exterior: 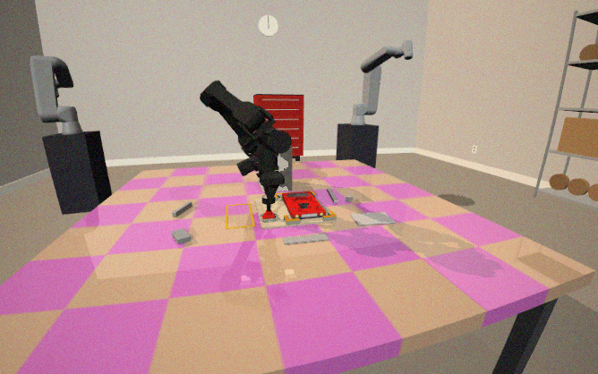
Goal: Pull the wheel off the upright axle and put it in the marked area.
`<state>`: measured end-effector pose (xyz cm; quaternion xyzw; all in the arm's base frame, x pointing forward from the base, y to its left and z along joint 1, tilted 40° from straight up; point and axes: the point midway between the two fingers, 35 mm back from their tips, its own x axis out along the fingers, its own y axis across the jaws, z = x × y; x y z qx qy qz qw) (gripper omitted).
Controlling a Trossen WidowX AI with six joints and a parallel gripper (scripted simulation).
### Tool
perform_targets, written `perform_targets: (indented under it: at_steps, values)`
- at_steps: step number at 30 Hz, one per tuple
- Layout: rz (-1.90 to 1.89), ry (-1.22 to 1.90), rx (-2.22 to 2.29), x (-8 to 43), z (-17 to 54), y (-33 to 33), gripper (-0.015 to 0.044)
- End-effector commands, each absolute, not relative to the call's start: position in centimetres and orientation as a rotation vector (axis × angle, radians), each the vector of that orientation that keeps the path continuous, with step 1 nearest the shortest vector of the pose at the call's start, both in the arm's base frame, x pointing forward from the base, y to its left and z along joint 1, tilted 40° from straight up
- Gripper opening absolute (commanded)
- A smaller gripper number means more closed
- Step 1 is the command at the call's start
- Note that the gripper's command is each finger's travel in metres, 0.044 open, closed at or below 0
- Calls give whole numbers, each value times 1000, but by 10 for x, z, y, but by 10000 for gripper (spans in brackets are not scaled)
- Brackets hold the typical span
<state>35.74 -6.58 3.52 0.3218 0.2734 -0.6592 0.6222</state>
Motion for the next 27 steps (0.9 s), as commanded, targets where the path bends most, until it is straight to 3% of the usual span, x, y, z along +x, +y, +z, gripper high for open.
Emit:
perform_targets:
  at_steps: [1, 27]
  values:
    - [-1515, 625, 744, 358, 37, -65, 0]
    - [-1514, 626, 743, 356, 66, -40, 0]
